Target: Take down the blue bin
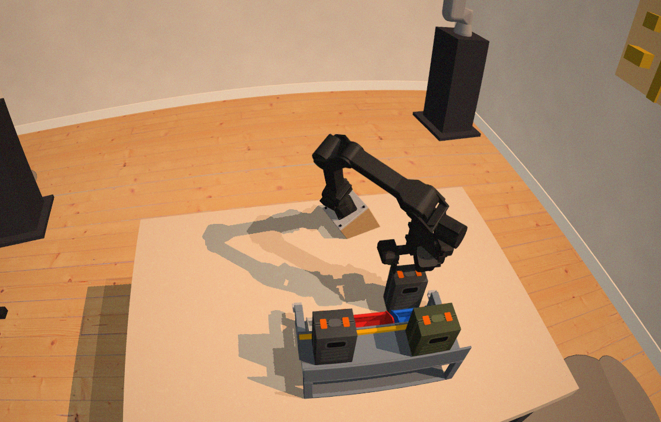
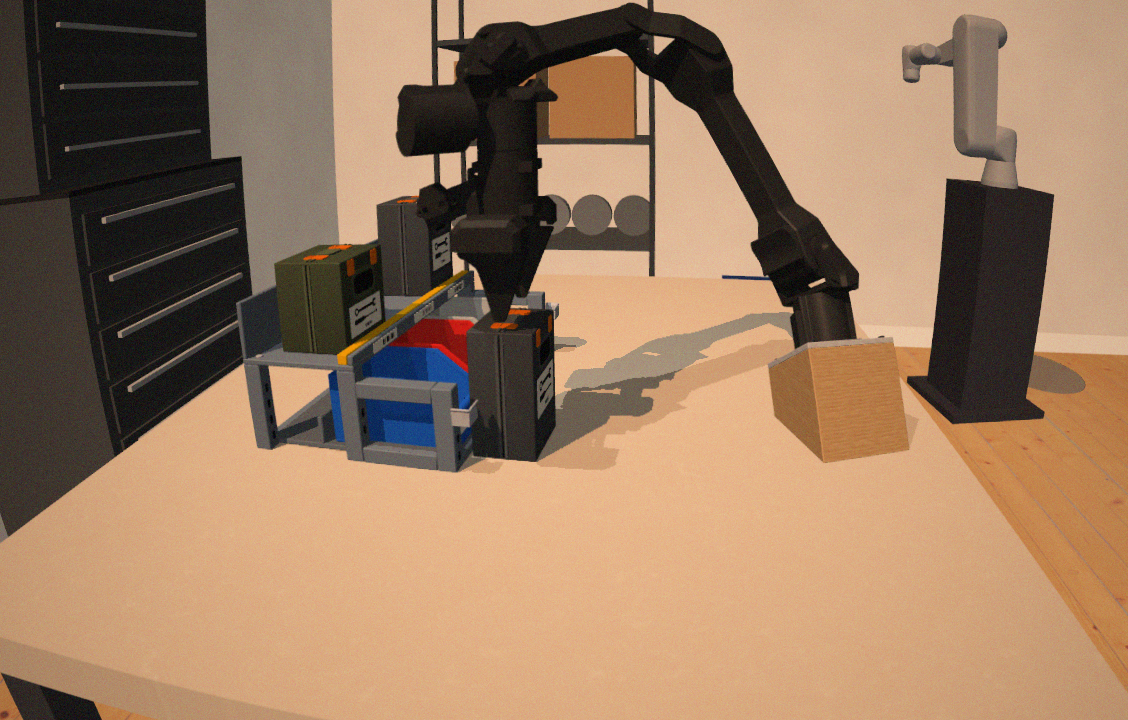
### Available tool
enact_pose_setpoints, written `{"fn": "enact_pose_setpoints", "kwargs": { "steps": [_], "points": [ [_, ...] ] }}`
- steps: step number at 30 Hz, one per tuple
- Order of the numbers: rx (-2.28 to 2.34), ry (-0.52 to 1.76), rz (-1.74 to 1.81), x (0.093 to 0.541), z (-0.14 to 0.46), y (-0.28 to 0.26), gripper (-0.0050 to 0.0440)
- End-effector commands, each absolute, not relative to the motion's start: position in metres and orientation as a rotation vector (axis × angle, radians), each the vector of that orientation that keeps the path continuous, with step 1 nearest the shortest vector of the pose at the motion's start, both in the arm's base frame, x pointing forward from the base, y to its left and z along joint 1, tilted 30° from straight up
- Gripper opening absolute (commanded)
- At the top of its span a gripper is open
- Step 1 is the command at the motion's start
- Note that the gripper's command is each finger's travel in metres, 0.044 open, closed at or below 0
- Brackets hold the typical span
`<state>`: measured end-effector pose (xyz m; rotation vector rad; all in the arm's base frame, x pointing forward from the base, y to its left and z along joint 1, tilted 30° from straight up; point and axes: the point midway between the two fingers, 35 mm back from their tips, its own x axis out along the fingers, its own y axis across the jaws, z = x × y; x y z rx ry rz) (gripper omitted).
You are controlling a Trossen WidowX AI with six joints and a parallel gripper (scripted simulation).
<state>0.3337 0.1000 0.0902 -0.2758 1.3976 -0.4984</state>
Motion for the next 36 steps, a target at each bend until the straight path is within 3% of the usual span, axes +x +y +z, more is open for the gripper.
{"fn": "enact_pose_setpoints", "kwargs": {
  "steps": [1, 31, 36],
  "points": [
    [-0.386, 1.421, -0.389, 0.3354, 0.0961, 0.1011, 0.0440],
    [-0.632, 1.483, -0.172, 0.3354, 0.0962, 0.1010, 0.0440],
    [-0.834, 1.517, 0.016, 0.3354, 0.0962, 0.1009, 0.0440]
  ]
}}
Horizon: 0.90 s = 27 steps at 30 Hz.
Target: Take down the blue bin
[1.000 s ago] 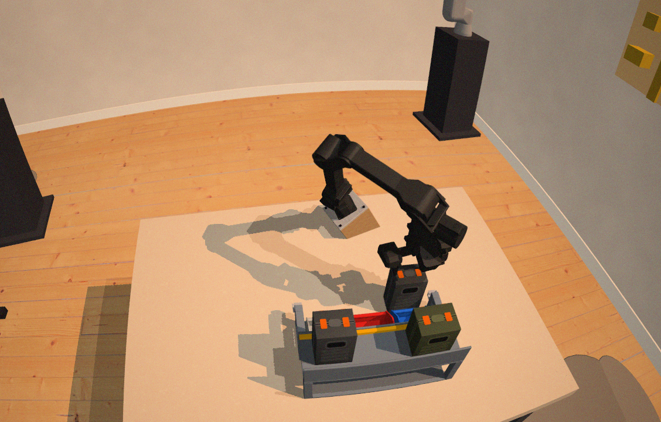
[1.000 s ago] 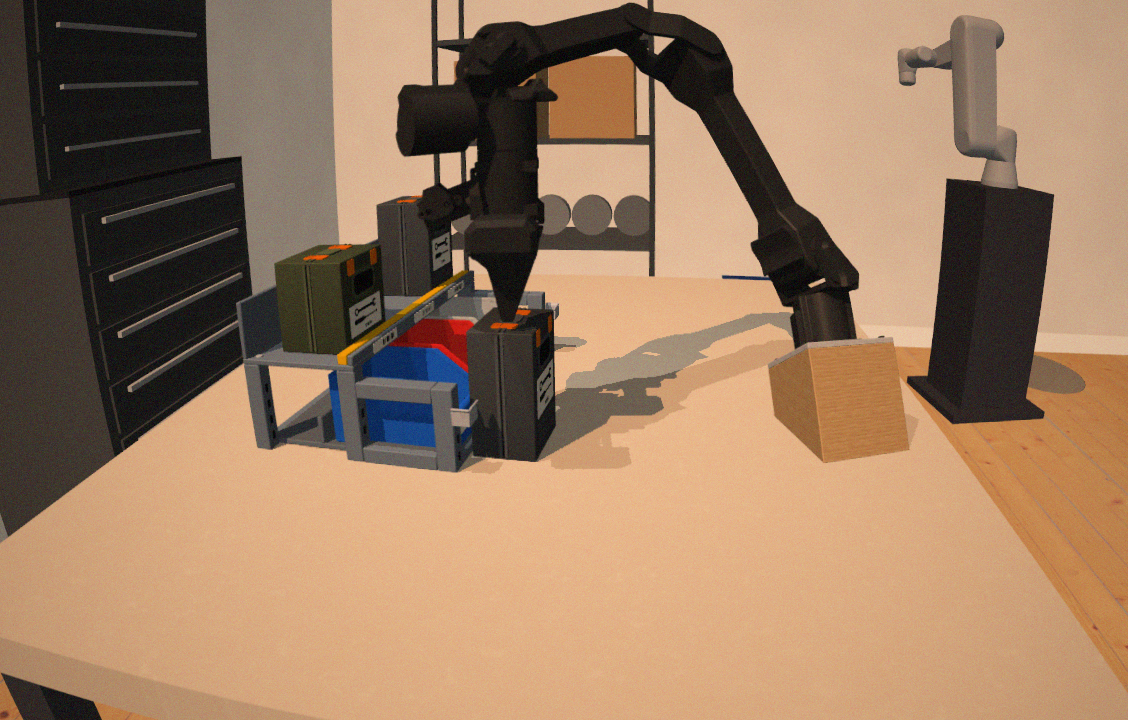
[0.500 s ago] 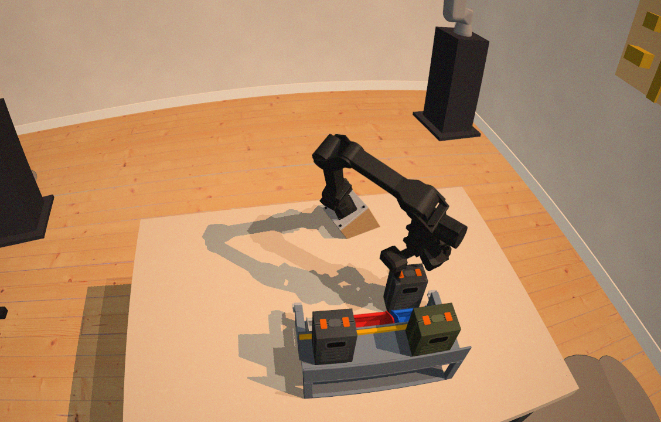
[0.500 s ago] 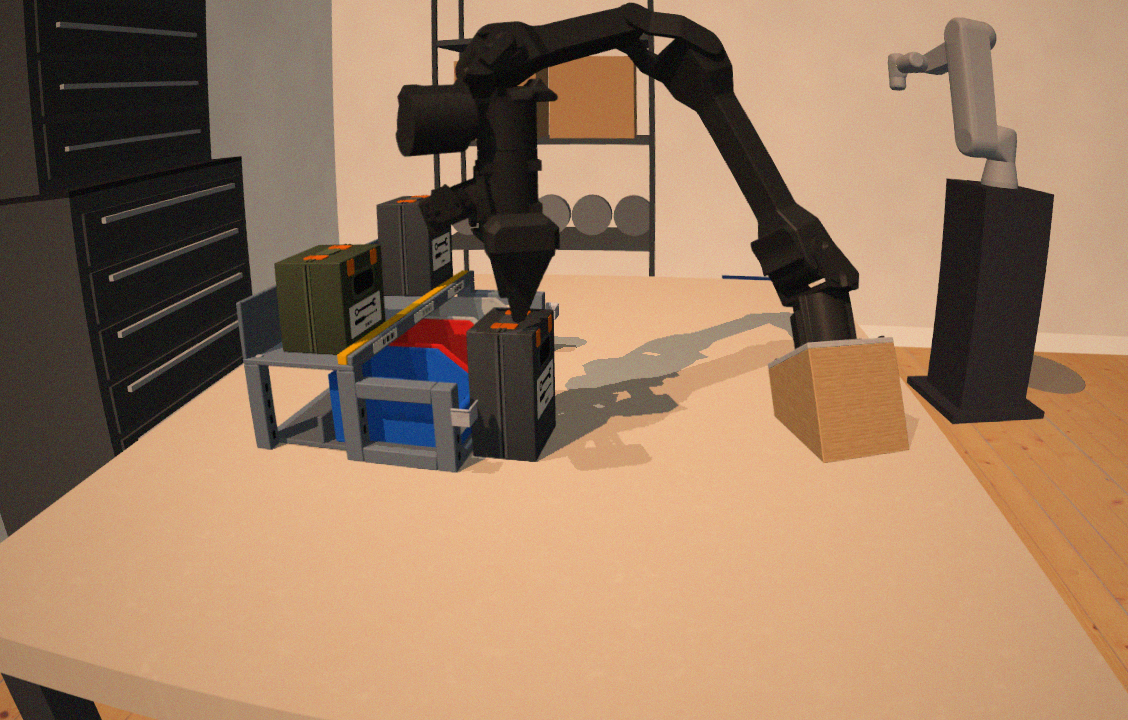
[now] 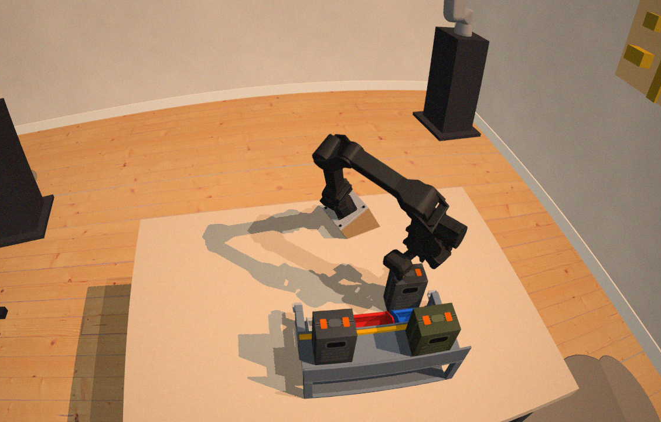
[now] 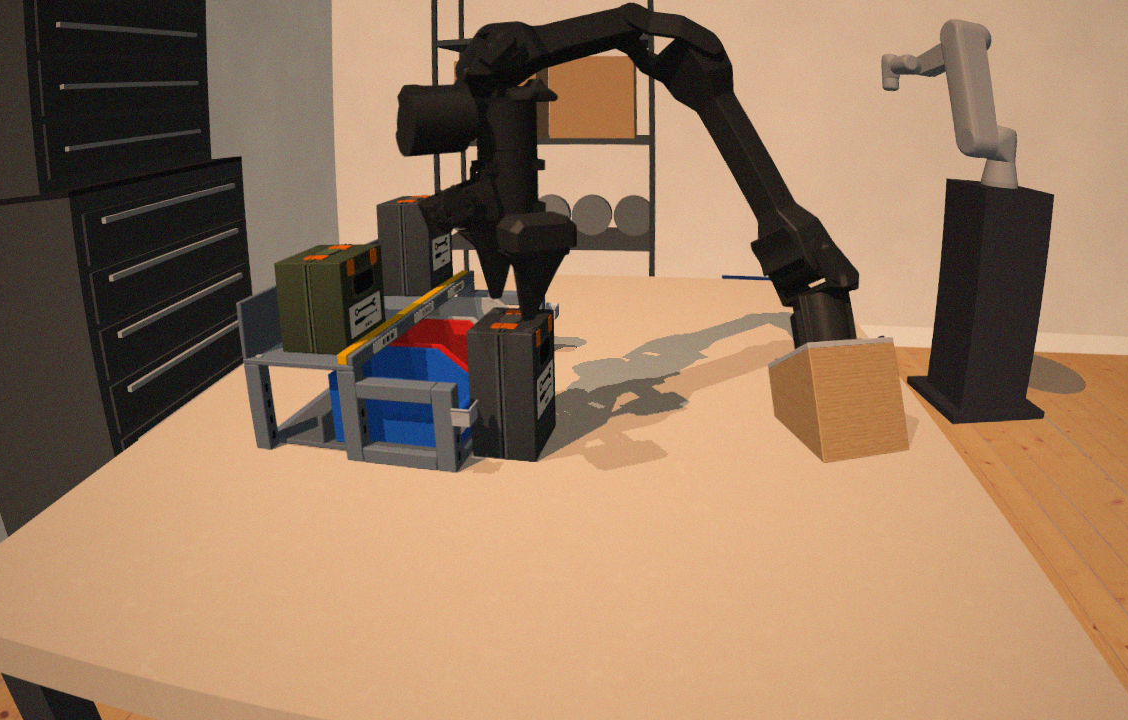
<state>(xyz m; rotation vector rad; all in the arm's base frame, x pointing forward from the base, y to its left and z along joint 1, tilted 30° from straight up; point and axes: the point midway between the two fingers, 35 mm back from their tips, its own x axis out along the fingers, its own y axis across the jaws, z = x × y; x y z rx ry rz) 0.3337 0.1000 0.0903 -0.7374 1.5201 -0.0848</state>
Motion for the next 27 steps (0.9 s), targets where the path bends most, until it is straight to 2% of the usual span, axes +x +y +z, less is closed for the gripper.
{"fn": "enact_pose_setpoints", "kwargs": {
  "steps": [1, 12, 17, 27],
  "points": [
    [-0.834, 1.517, 0.016, 0.3354, 0.0962, 0.1009, 0.0440],
    [-0.834, 1.517, 0.016, 0.3354, 0.0962, 0.1009, 0.0440],
    [-1.034, 1.535, 0.211, 0.3354, 0.0961, 0.1008, 0.0440],
    [-1.034, 1.535, 0.211, 0.3354, 0.0961, 0.1008, 0.0440]
  ]
}}
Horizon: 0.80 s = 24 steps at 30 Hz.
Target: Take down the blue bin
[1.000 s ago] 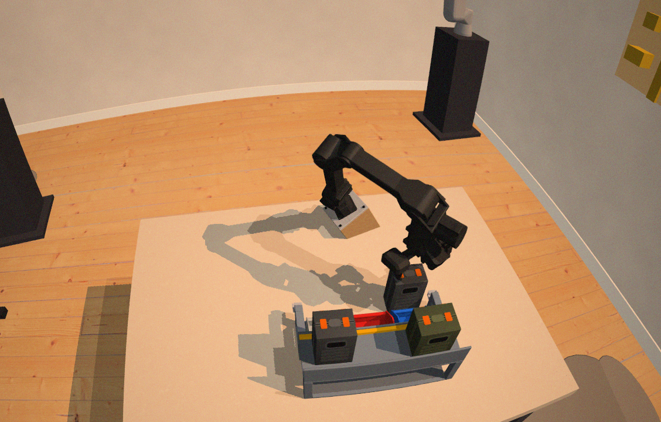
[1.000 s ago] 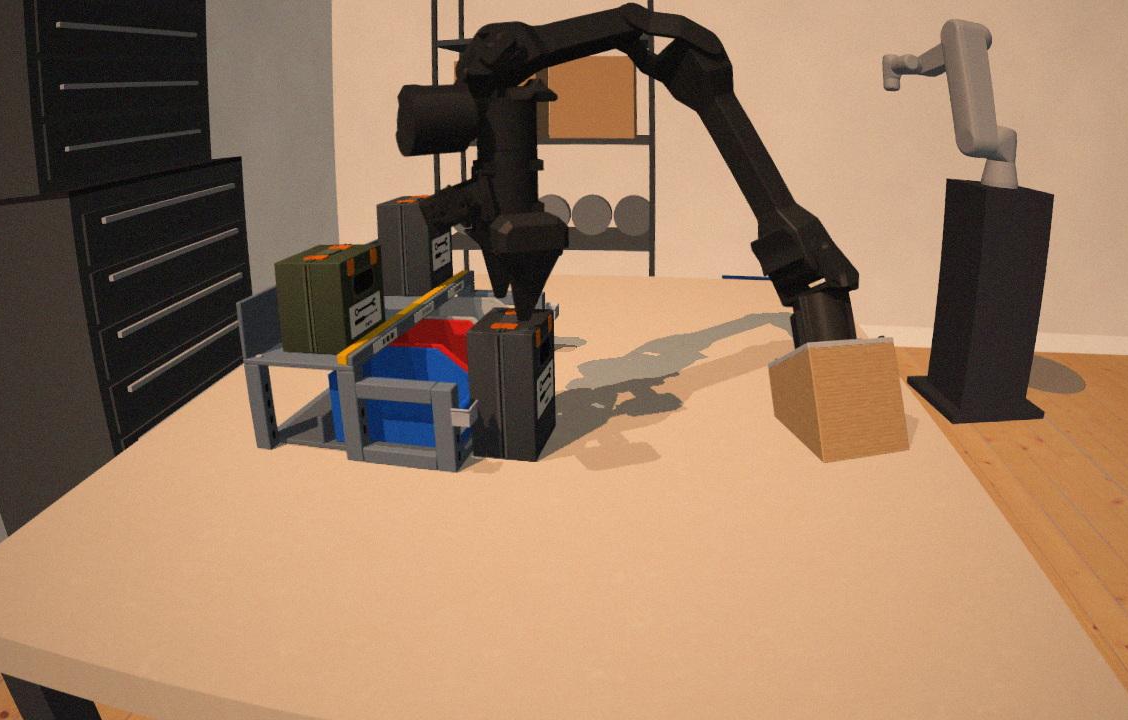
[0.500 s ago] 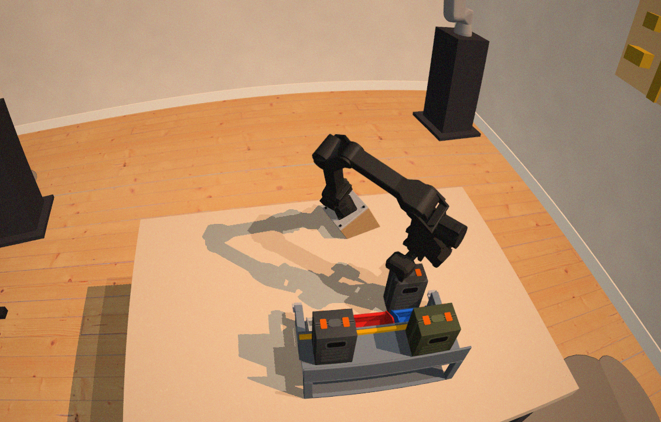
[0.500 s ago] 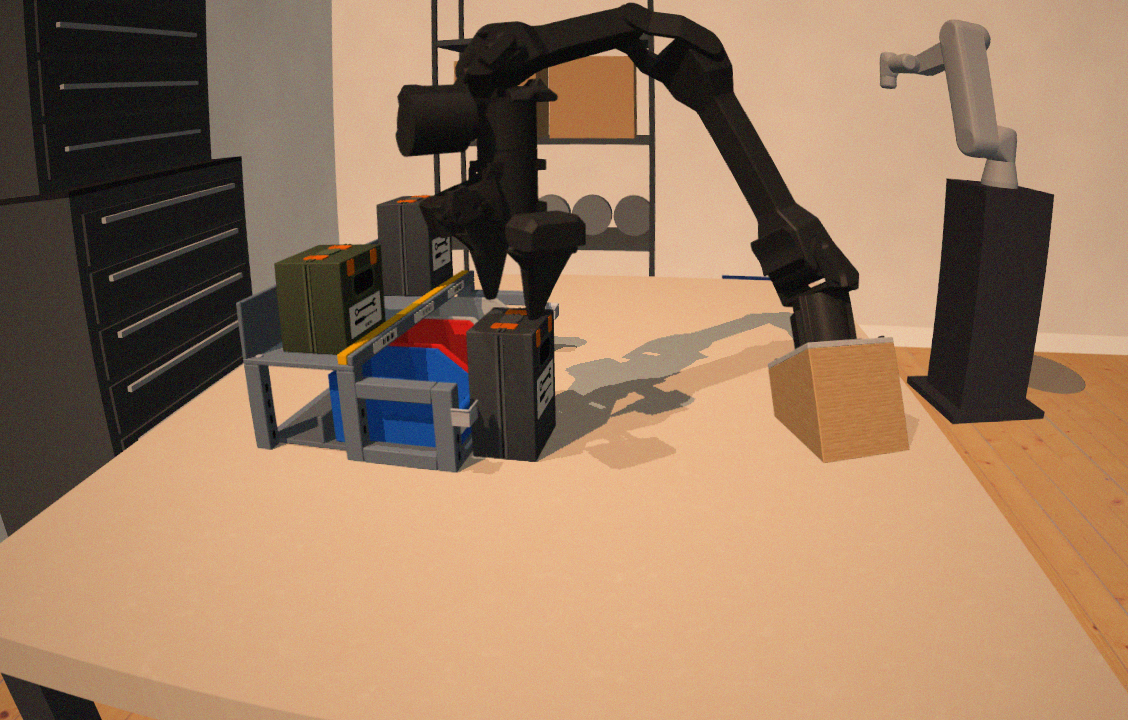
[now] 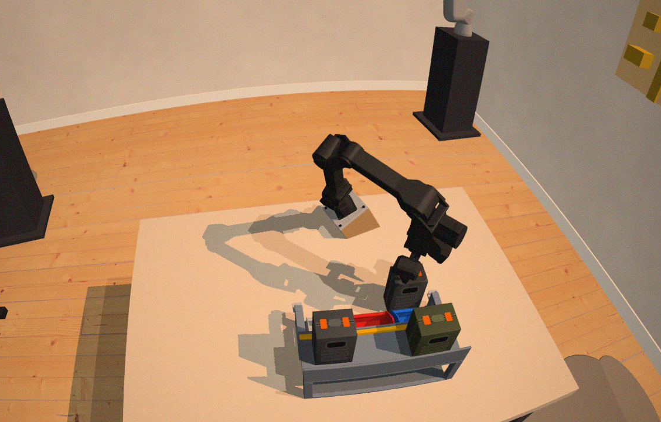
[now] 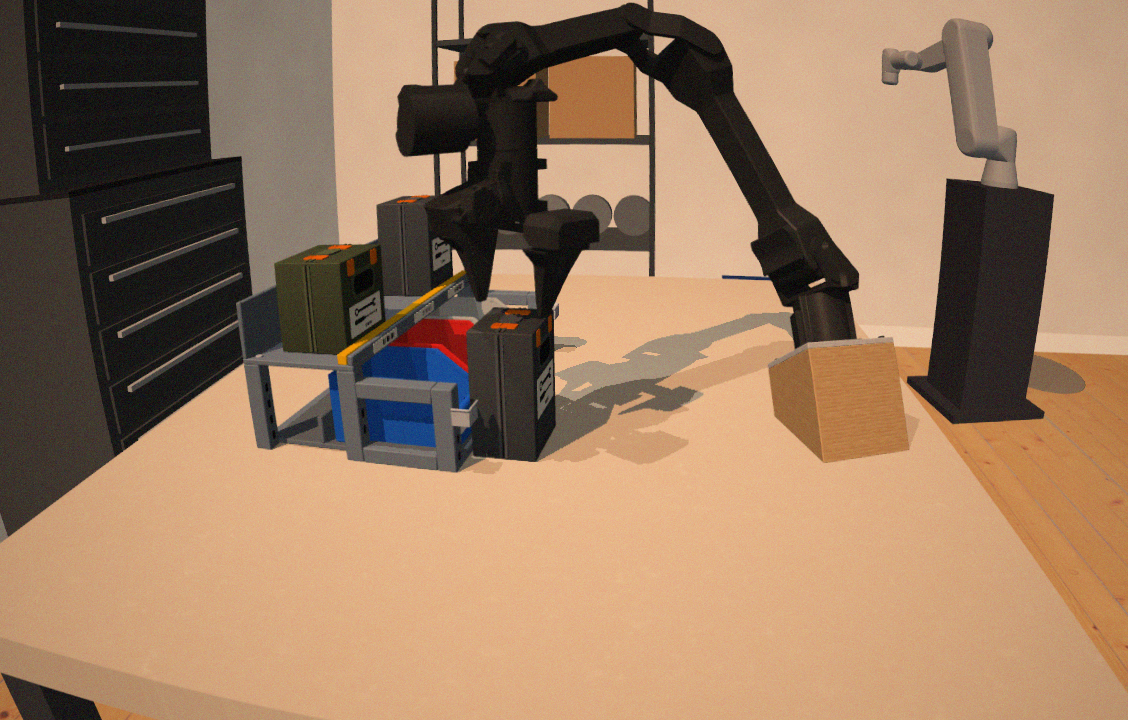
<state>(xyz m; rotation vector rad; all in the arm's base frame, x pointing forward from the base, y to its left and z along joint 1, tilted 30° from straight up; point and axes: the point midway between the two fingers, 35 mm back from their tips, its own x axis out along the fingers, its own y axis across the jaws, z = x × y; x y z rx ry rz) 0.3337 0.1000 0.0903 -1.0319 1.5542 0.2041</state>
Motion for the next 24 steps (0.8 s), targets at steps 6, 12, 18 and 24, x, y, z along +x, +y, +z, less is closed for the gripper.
{"fn": "enact_pose_setpoints", "kwargs": {
  "steps": [6, 12, 18, 24],
  "points": [
    [-1.191, 1.536, 0.370, 0.3354, 0.0961, 0.1009, 0.0440],
    [-1.231, 1.535, 0.412, 0.3354, 0.0961, 0.1008, 0.0440],
    [-1.231, 1.535, 0.412, 0.3354, 0.0961, 0.1008, 0.0440],
    [-1.425, 1.515, 0.620, 0.3354, 0.0961, 0.1007, 0.0440]
  ]
}}
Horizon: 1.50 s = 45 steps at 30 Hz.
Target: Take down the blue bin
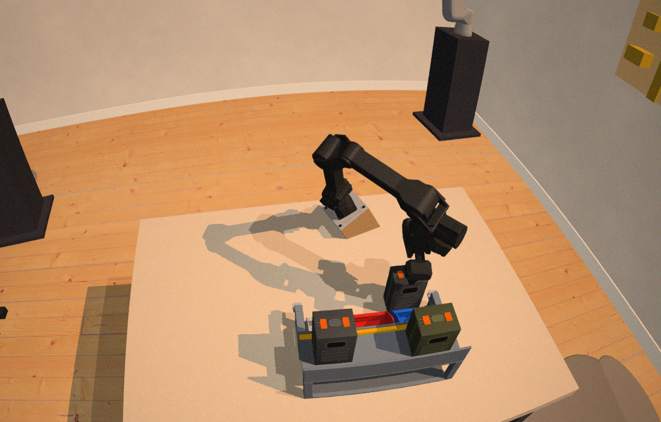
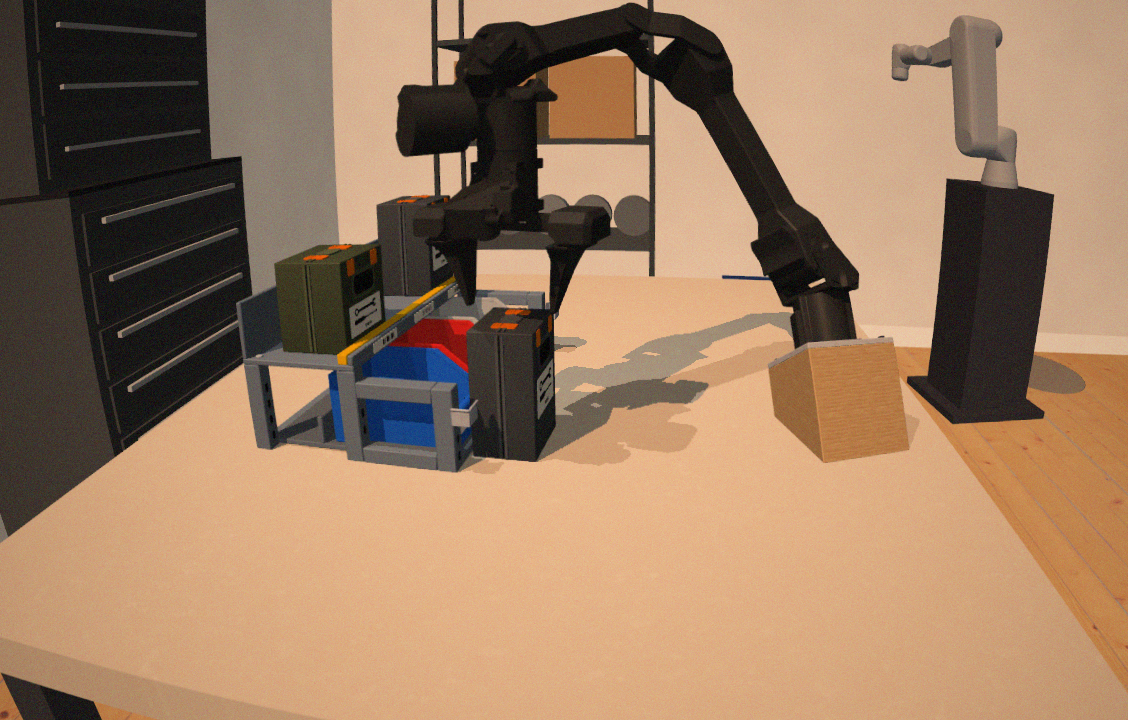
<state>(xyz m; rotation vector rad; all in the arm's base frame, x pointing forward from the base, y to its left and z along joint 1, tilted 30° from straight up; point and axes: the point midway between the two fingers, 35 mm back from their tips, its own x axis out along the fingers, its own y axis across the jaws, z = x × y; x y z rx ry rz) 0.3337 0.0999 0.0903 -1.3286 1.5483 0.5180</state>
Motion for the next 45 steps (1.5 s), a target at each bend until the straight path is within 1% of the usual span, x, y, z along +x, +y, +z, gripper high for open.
{"fn": "enact_pose_setpoints", "kwargs": {
  "steps": [1, 29, 30, 45],
  "points": [
    [-1.425, 1.515, 0.620, 0.3354, 0.0961, 0.1007, 0.0440],
    [-1.475, 1.507, 0.673, 0.3355, 0.0962, 0.1007, 0.0440],
    [-1.469, 1.509, 0.673, 0.3351, 0.0960, 0.1012, 0.0425],
    [-1.469, 1.509, 0.673, 0.3351, 0.0960, 0.1012, 0.0425]
  ]
}}
